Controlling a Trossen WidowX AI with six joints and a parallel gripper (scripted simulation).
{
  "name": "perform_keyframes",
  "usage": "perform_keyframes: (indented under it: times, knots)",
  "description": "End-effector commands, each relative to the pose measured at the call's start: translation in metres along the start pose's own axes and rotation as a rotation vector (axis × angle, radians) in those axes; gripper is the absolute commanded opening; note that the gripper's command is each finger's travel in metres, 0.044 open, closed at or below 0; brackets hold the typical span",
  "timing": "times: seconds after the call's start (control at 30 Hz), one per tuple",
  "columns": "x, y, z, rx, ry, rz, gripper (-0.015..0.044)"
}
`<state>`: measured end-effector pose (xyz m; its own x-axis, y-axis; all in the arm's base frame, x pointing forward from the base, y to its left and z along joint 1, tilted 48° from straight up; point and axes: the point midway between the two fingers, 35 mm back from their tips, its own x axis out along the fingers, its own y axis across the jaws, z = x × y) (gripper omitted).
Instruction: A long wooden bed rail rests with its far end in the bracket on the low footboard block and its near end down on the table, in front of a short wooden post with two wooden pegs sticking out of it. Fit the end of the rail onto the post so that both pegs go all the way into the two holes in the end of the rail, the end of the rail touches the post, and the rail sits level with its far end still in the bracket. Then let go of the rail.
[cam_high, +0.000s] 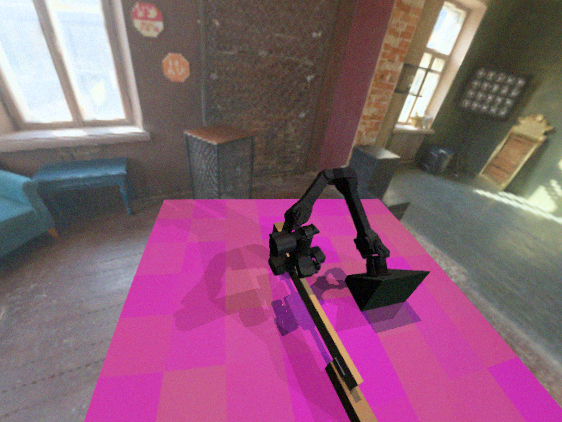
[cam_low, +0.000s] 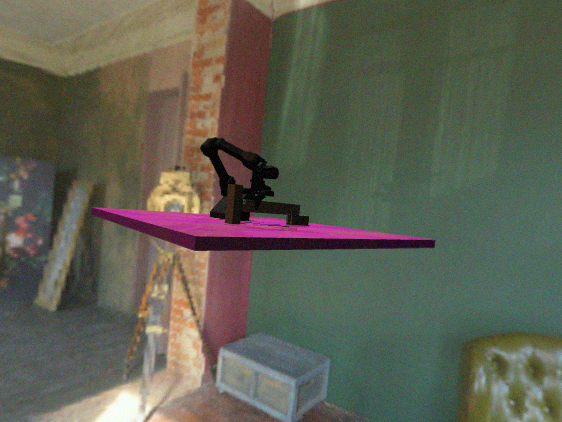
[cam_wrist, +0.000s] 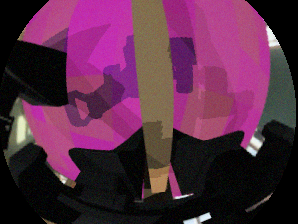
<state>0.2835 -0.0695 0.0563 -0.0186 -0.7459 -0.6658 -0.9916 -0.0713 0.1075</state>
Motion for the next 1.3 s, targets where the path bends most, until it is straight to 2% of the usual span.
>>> perform_keyframes:
  times: [0.0,1.27]
  knots:
    - [-0.003,-0.002,-0.003,0.002,0.000,-0.011,0.0000]
    - [-0.003,-0.002,-0.015,0.002,0.000,-0.011,0.0000]
